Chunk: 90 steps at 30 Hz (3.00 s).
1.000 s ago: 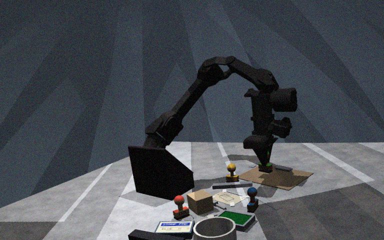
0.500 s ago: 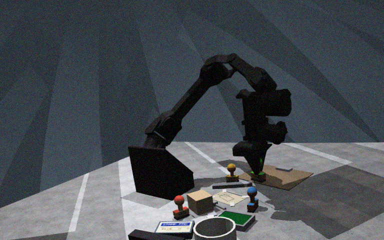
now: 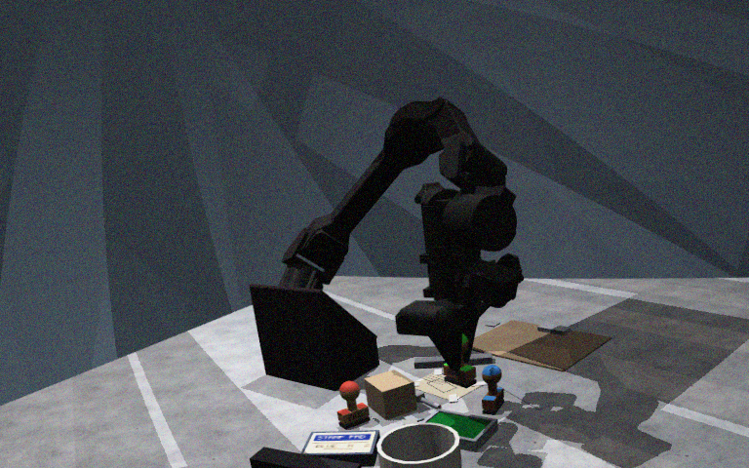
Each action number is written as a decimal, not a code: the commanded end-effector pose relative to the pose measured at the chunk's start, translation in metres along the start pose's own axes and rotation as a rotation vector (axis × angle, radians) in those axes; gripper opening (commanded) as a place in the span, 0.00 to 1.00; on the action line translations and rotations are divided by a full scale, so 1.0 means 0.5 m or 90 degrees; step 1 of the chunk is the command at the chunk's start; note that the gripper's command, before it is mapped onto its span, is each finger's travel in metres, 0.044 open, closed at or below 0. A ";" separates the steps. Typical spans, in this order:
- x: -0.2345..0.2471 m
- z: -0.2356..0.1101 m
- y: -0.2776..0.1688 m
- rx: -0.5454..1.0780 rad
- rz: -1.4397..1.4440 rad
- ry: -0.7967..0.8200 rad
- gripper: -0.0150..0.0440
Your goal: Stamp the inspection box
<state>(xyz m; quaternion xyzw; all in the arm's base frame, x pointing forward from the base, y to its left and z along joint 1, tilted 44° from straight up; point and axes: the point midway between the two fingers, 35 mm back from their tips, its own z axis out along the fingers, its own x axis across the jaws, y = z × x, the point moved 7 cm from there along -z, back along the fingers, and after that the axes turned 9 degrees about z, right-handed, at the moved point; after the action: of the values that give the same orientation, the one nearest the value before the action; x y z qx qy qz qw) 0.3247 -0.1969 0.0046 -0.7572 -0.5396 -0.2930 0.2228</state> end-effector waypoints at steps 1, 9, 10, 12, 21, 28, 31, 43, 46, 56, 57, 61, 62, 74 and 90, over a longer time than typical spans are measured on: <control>-0.030 0.001 -0.003 0.001 -0.006 -0.002 0.25; -0.030 0.007 -0.003 0.001 -0.006 -0.002 0.25; -0.030 0.008 -0.003 0.001 -0.005 -0.002 0.25; -0.030 0.011 -0.002 0.001 -0.005 -0.002 0.25; -0.030 0.023 -0.002 0.001 -0.005 -0.002 0.25; -0.030 0.032 -0.002 0.001 -0.005 -0.002 0.25; -0.030 0.036 -0.002 0.001 -0.005 -0.002 0.25; -0.030 0.052 -0.001 0.001 -0.005 -0.002 0.25; -0.030 0.056 -0.002 0.001 -0.005 -0.002 0.25; -0.029 0.069 -0.002 0.001 -0.006 -0.001 0.25; -0.029 0.071 -0.002 0.001 -0.006 -0.001 0.25; -0.029 0.076 -0.002 0.001 -0.006 -0.001 0.25; -0.029 0.077 -0.002 0.001 -0.006 -0.001 0.25; -0.029 0.093 -0.003 0.001 -0.008 -0.001 0.25; -0.028 0.108 -0.004 0.001 -0.009 0.000 0.25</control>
<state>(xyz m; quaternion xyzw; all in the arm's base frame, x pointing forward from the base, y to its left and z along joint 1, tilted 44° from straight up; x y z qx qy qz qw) 0.3310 -0.1721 -0.0434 -0.7526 -0.5484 -0.2921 0.2183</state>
